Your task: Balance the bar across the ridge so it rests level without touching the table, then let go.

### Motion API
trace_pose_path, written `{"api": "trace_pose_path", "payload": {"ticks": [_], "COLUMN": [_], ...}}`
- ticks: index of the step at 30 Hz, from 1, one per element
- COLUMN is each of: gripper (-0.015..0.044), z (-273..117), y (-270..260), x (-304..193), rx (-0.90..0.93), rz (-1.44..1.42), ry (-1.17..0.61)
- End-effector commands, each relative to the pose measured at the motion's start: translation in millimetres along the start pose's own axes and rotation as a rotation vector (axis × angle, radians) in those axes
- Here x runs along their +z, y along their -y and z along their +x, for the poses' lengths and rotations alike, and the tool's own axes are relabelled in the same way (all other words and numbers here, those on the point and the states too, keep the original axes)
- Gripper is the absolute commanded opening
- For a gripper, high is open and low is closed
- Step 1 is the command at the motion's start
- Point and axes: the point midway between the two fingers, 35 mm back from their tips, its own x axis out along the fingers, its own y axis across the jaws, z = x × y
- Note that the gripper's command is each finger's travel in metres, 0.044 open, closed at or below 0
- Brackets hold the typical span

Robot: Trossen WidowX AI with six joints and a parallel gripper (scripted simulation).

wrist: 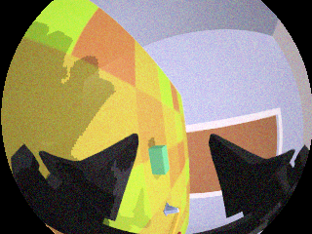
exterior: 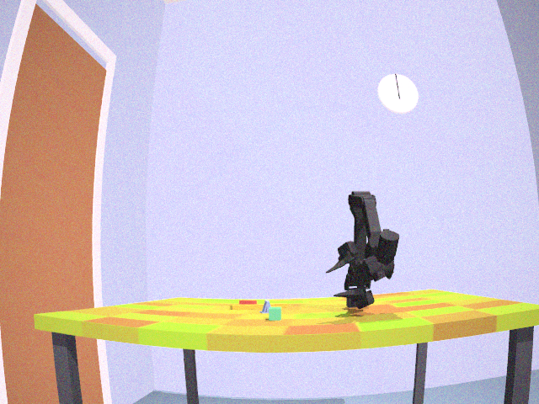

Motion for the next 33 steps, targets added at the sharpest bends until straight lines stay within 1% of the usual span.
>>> {"api": "trace_pose_path", "payload": {"ticks": [1,19,33], "gripper": [0.0315,0.0315,0.0315], "z": [15,81,122], "y": [5,28,46], "x": [-5,-55,-108], "rx": [0.017,0.107,0.196], "rz": [0.023,0.0,0.015], "ry": [-0.028,-0.215,-0.369]}}
